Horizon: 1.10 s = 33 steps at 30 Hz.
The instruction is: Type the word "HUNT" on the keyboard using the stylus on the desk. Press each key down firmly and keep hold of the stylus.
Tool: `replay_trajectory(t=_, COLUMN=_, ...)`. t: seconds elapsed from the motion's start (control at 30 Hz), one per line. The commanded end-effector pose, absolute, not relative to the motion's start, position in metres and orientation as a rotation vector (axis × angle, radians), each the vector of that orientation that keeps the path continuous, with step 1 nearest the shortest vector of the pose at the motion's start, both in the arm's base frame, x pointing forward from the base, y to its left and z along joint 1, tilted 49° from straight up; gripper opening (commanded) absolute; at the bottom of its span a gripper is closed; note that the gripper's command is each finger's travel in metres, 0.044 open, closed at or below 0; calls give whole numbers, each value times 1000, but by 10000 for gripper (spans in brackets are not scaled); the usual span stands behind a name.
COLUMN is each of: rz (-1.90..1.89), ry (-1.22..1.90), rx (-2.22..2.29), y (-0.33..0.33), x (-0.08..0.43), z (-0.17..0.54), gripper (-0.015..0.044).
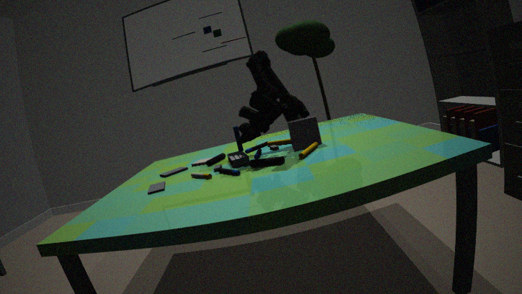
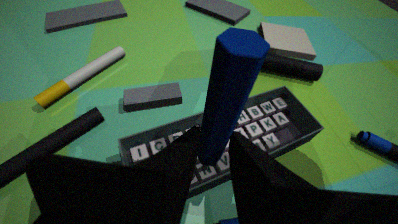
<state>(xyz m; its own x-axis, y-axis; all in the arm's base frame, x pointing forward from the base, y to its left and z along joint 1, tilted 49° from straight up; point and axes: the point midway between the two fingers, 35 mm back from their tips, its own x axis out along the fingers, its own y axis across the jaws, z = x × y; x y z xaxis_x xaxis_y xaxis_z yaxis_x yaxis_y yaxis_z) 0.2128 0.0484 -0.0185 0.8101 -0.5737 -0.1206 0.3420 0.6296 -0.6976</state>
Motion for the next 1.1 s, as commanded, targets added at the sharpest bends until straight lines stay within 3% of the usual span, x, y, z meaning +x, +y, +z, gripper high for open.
replay_trajectory(t=0.0, rz=-538, ry=347, rx=-725, y=46, x=212, z=-19, gripper=81)
replay_trajectory(t=1.07, rz=-537, ry=349, rx=-723, y=68, x=214, z=-1, gripper=81)
